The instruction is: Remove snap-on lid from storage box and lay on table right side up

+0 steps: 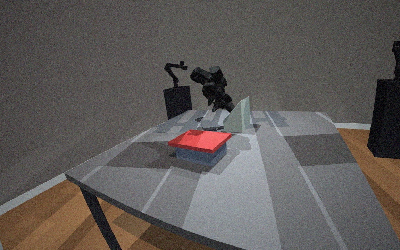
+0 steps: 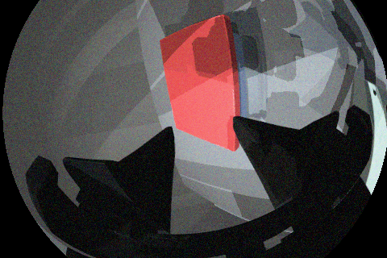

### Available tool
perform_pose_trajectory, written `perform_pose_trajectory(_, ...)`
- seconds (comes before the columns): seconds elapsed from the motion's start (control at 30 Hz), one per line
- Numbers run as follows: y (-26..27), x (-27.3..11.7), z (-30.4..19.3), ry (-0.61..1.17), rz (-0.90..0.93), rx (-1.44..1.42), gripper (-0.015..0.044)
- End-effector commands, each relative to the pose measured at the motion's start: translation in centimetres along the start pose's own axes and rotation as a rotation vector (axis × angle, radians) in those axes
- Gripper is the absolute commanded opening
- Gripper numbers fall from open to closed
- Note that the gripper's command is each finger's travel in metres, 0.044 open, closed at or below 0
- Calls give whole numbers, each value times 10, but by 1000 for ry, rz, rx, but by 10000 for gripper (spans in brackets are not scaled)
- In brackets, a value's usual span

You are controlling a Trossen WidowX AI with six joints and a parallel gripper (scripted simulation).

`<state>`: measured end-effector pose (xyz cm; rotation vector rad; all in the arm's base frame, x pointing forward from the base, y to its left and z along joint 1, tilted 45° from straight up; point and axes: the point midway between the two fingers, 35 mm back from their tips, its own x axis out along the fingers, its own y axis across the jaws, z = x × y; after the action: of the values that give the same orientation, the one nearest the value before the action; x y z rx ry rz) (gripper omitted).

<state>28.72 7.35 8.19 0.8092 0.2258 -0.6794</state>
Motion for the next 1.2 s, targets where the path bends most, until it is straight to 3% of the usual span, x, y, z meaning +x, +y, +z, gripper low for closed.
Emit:
perform_pose_trajectory(0.0,-6,2,2,-19,-12,-22,235)
perform_pose_trajectory(0.2,-7,3,1,-19,-13,-22,235)
perform_pose_trajectory(0.47,-58,45,4,-21,-12,-23,235)
perform_pose_trajectory(1.17,-57,65,3,-17,-17,-21,235)
